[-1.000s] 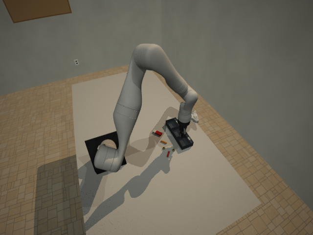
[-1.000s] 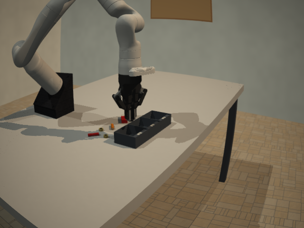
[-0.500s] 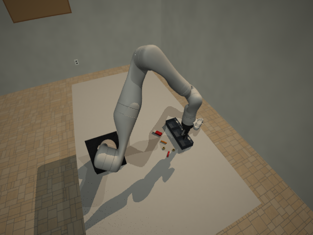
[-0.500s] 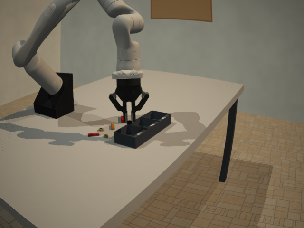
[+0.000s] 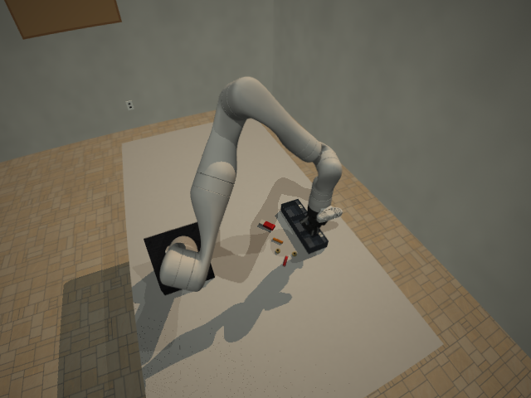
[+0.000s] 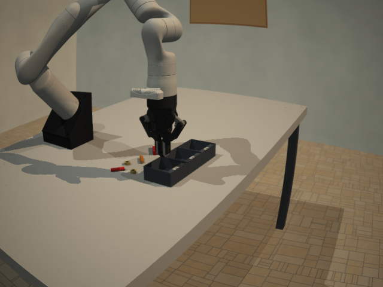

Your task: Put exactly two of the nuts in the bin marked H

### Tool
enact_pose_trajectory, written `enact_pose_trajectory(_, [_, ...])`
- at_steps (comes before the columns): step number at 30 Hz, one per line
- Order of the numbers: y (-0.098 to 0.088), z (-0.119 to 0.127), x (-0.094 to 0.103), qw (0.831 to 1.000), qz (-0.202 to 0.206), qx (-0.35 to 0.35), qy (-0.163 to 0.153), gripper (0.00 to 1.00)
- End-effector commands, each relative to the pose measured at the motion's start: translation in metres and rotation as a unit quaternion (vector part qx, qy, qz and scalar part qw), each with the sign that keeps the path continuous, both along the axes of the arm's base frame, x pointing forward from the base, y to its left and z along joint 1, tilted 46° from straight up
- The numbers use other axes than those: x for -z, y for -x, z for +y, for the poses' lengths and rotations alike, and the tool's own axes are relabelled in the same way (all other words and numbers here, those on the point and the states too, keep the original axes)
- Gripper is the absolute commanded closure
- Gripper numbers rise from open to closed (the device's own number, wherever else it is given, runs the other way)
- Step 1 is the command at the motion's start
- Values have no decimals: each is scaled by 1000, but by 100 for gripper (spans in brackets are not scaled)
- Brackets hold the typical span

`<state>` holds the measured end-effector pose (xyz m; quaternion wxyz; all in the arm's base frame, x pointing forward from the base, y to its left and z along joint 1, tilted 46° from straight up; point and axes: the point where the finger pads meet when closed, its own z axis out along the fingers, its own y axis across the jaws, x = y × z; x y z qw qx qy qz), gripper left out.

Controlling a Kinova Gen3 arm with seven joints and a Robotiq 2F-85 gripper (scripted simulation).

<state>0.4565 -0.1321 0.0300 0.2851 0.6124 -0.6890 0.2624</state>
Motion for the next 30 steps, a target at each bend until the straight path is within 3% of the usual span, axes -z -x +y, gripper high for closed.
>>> enact_pose_trajectory(1, [1, 0, 2, 1000, 2, 0, 5, 89])
enact_pose_trajectory(15, [1, 0, 2, 1000, 2, 0, 5, 89])
enact_pose_trajectory(30, [2, -19, 20, 1000, 2, 0, 5, 89])
